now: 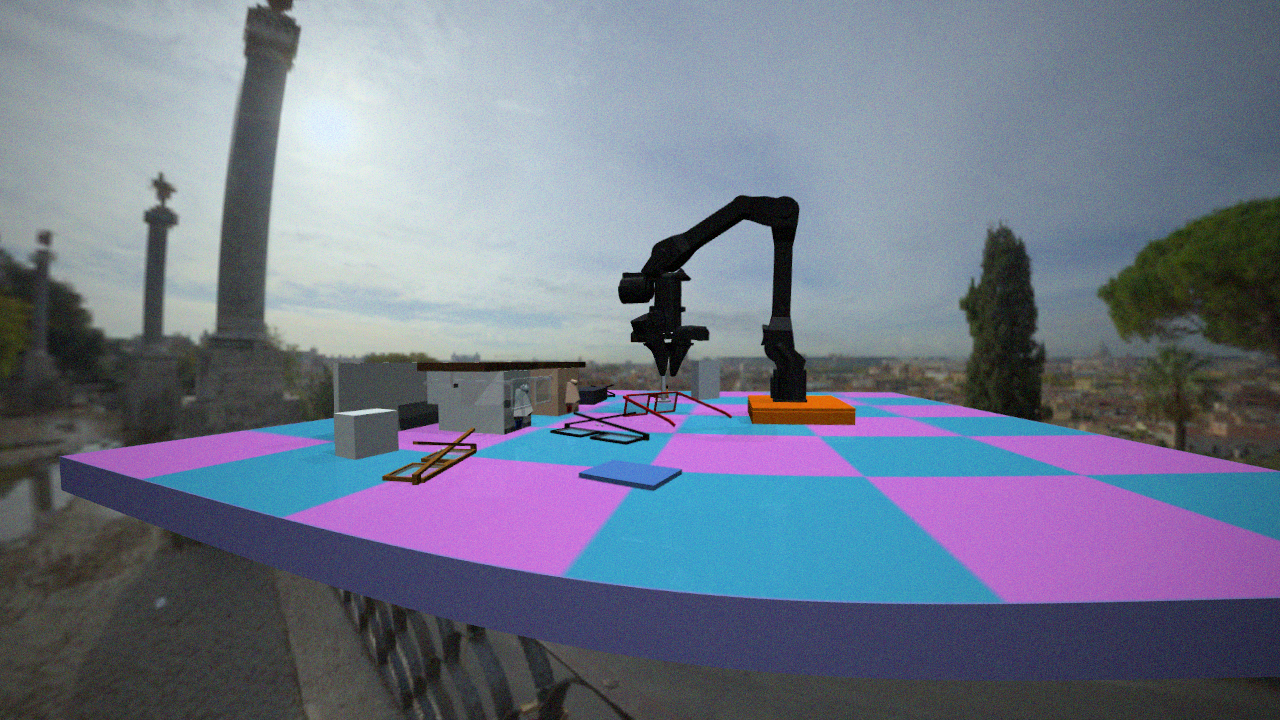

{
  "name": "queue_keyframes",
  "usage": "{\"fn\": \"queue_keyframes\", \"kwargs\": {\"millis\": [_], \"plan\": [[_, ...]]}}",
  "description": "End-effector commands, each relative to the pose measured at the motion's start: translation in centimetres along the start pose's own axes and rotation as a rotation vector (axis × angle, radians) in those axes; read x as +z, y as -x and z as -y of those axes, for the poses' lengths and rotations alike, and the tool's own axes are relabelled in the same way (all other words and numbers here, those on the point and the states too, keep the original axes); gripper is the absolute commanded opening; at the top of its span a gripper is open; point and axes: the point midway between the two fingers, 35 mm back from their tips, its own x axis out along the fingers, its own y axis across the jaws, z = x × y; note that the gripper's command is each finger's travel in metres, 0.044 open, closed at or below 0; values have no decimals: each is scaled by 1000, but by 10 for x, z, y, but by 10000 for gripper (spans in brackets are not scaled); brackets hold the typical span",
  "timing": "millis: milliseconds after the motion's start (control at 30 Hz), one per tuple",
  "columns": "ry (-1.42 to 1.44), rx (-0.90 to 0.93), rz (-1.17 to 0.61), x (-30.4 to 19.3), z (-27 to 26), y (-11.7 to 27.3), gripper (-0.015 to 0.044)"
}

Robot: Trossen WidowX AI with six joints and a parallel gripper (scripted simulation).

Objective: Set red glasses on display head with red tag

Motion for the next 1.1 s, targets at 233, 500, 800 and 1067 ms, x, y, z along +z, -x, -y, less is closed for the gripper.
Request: {"fn": "queue_keyframes", "kwargs": {"millis": [233,500,800,1067], "plan": [[-4,7,1,1,0,-18,140],[-4,7,1,1,0,-31,140],[-4,7,1,0,-1,-46,140],[-4,7,1,0,-2,-59,140]]}}
